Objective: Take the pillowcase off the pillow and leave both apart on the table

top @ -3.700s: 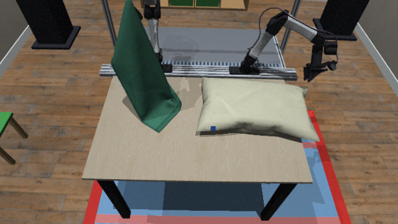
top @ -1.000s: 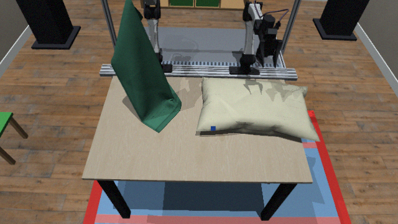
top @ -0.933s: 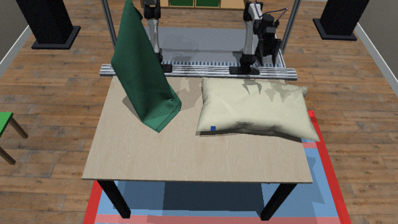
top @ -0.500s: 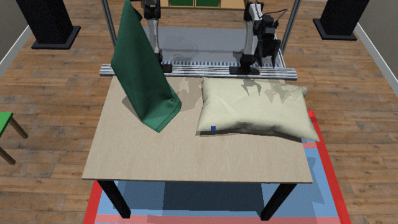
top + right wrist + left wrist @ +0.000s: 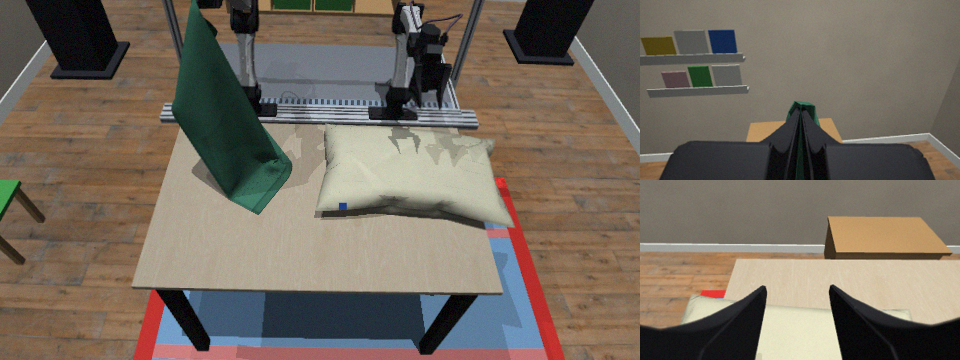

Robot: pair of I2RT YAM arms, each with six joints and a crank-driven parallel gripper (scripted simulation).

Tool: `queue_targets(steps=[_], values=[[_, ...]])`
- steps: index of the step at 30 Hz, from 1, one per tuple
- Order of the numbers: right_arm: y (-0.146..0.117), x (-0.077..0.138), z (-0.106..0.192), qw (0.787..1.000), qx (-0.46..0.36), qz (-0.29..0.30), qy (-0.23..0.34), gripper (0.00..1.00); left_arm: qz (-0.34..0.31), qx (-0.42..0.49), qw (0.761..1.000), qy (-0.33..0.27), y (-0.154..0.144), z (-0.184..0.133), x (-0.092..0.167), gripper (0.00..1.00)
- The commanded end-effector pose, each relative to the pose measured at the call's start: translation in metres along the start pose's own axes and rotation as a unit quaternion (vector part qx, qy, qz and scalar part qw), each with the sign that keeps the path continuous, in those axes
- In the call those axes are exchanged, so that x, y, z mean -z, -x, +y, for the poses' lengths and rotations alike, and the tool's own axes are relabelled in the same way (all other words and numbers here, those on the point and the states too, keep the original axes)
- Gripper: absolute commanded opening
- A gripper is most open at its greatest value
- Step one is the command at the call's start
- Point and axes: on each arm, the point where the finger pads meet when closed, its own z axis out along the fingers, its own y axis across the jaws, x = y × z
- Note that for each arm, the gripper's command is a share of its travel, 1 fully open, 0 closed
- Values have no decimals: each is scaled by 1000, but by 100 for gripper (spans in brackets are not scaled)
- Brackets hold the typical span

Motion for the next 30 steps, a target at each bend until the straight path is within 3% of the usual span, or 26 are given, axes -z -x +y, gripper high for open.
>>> queue_targets(steps=[1,7,16,24,25,29,30], values=[[22,-10,-3,999,-4,-40,-1,1,-29,5,1000,-8,24,-5,-4,63],[21,-18,-6,999,-2,-43,-5,1,-29,5,1000,-8,24,-5,-4,63],[2,-48,-18,999,5,-40,-16,1,-29,5,1000,-8,24,-5,-4,63],[14,-45,-17,998,5,-54,-16,1,-29,5,1000,-8,24,-5,-4,63],[-3,-54,-18,999,5,-36,-20,1,-29,5,1000,-8,24,-5,-4,63],[1,-50,-20,999,7,-39,-24,1,-29,5,1000,-8,24,-5,-4,63],[-11,-58,-24,999,9,-27,-29,1,-29,5,1000,-8,24,-5,-4,63]])
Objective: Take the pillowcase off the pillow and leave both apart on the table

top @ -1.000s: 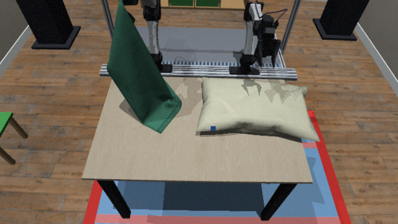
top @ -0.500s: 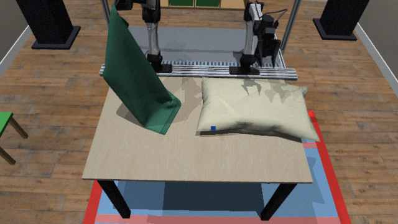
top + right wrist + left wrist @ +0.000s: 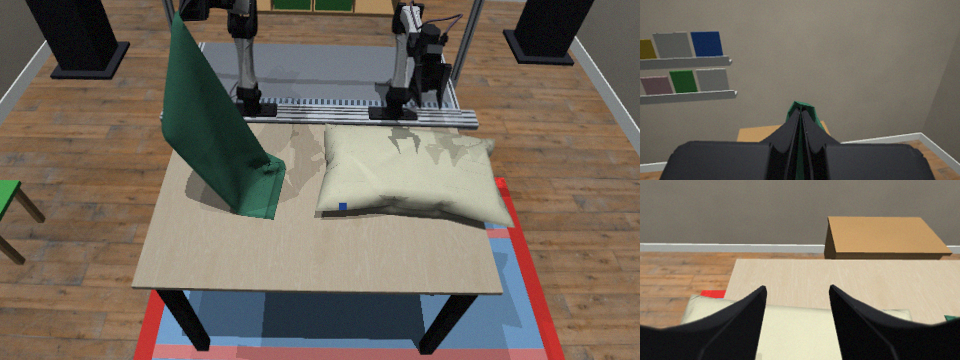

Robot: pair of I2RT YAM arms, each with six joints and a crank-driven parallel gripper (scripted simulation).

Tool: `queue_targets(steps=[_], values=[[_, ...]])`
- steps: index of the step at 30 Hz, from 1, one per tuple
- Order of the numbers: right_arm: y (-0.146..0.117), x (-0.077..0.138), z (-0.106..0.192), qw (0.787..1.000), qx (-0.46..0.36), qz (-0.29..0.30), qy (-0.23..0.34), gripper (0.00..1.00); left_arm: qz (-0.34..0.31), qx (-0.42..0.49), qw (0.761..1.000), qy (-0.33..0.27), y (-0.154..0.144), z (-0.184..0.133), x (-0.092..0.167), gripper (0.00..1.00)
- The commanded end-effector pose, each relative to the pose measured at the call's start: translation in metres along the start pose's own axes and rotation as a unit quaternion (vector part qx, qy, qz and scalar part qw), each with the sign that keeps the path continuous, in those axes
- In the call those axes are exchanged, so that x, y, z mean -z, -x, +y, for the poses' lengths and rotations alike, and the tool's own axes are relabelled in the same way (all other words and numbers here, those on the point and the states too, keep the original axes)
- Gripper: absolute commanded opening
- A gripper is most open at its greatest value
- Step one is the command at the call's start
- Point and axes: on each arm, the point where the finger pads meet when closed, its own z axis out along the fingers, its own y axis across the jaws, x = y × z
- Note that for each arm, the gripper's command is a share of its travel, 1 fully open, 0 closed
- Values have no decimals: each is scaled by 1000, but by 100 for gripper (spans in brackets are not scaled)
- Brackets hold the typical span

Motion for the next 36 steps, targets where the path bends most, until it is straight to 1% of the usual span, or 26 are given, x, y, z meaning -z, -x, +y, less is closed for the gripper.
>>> queue_targets(steps=[1,5,8,11,13,14,17,19,20,22,25,28,29,30,34,36], values=[[14,-6,-3,1000,-2,-25,-6,1,-29,5,1000,-8,24,-5,-4,63],[10,-16,-3,1000,-2,-24,-1,1,-29,5,1000,-8,24,-5,-4,63],[12,-23,-5,999,0,-32,-4,1,-29,5,1000,-8,24,-5,-4,63],[14,-24,-5,999,0,-35,-3,1,-29,5,1000,-8,24,-5,-4,63],[8,-32,-7,999,1,-32,-5,1,-29,5,1000,-8,24,-5,-4,63],[9,-34,-8,999,1,-36,-5,1,-29,5,1000,-8,24,-5,-4,63],[9,-38,-10,999,2,-38,-8,1,-29,5,1000,-8,24,-5,-4,63],[12,-36,-10,999,2,-41,-10,1,-29,5,1000,-8,24,-5,-4,63],[0,-40,-12,1000,2,-28,-14,1,-29,5,1000,-8,24,-5,-4,63],[0,-40,-10,1000,1,-28,-12,1,-29,5,1000,-8,24,-5,-4,63],[14,-33,-10,999,1,-39,-12,1,-29,5,1000,-8,24,-5,-4,63],[11,-34,-9,999,2,-36,-11,1,-29,5,1000,-8,24,-5,-4,63],[22,-29,-10,999,1,-46,-11,1,-29,5,1000,-8,24,-5,-4,63],[23,-27,-10,999,2,-47,-11,1,-29,5,1000,-8,24,-5,-4,63],[17,-30,-9,999,2,-41,-11,1,-29,5,1000,-8,24,-5,-4,63],[20,-28,-9,999,2,-43,-10,1,-29,5,1000,-8,24,-5,-4,63]])
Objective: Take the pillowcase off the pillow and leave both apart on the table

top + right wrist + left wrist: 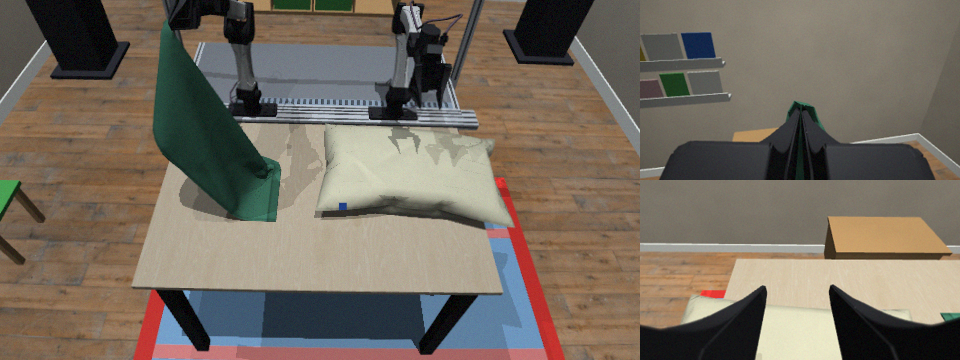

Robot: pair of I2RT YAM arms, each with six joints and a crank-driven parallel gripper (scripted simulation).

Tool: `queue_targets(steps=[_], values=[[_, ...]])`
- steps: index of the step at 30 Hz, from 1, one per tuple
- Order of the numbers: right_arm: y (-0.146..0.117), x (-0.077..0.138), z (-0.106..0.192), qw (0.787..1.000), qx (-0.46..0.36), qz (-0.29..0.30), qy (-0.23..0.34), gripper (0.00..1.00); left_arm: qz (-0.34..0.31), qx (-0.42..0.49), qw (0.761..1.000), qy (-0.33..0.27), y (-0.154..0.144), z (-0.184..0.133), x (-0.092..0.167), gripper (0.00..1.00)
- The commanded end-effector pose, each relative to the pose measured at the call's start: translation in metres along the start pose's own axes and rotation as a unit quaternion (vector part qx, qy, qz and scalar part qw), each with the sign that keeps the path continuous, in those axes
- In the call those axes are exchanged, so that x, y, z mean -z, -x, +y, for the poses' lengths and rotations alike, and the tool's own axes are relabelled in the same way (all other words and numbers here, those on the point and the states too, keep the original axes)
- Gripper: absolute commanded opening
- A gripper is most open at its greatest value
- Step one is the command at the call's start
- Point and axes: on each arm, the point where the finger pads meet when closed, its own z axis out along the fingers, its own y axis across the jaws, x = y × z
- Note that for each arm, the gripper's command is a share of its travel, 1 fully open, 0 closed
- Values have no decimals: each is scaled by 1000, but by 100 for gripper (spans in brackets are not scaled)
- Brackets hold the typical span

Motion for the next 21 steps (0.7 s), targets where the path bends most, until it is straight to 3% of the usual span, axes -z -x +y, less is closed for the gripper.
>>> queue_targets(steps=[1,8,9,13,14,21], values=[[39,11,-1,999,-3,-44,-1,1,-29,5,1000,-8,24,-5,-4,63],[28,8,0,1000,-3,-31,0,1,-29,5,1000,-8,24,-5,-4,63],[15,4,0,1000,-2,-18,0,1,-29,5,1000,-8,24,-5,-4,63],[17,7,0,1000,-3,-18,1,1,-29,5,1000,-8,24,-5,-4,63],[-1,-4,-7,1000,-1,-2,-11,1,-29,5,1000,-8,24,-5,-4,63],[13,-5,-23,1000,8,-20,-21,1,-29,5,1000,-8,24,-5,-4,63]])
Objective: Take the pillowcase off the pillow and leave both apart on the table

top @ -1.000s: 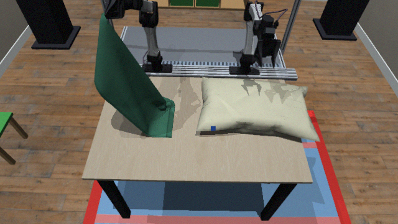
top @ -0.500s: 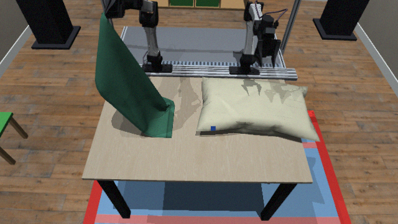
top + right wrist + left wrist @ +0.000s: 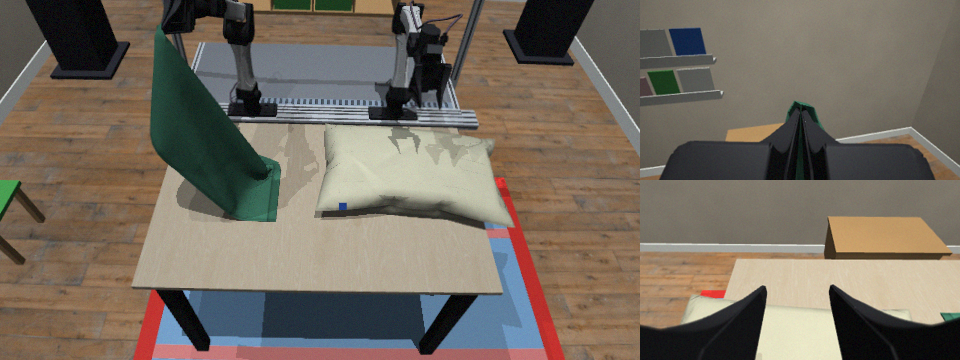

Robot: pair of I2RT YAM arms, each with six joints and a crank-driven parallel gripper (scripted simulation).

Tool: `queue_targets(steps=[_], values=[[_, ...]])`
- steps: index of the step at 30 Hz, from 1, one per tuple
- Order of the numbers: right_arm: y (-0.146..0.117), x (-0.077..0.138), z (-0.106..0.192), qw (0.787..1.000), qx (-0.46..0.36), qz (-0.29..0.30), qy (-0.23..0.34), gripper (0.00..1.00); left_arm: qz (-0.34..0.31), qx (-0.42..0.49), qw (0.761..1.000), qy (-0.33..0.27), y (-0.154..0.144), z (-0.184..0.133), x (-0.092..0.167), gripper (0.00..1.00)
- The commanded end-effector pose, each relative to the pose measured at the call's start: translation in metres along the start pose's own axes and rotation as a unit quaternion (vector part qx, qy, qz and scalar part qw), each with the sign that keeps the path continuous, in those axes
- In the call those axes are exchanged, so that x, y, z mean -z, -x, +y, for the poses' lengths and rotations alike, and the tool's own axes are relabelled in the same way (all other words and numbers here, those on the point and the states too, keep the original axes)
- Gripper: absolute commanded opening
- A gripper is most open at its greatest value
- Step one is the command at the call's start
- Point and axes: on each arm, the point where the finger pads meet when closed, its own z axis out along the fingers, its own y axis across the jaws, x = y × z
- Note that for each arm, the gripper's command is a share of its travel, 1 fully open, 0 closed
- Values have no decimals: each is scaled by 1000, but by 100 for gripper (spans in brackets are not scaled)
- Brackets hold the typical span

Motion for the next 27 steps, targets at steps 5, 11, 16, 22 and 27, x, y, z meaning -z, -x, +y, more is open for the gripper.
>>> queue_targets(steps=[5,11,16,22,27], values=[[31,2,-18,999,5,-35,-17,1,-29,5,1000,-8,24,-5,-4,63],[29,-4,-28,999,11,-38,-27,1,-29,5,1000,-8,24,-5,-4,63],[35,-1,-24,999,8,-45,-27,1,-29,5,1000,-8,24,-5,-4,63],[35,-1,-25,999,10,-44,-26,1,-29,5,1000,-8,24,-5,-4,63],[29,-5,-22,999,8,-40,-22,1,-29,5,1000,-8,24,-5,-4,63]])
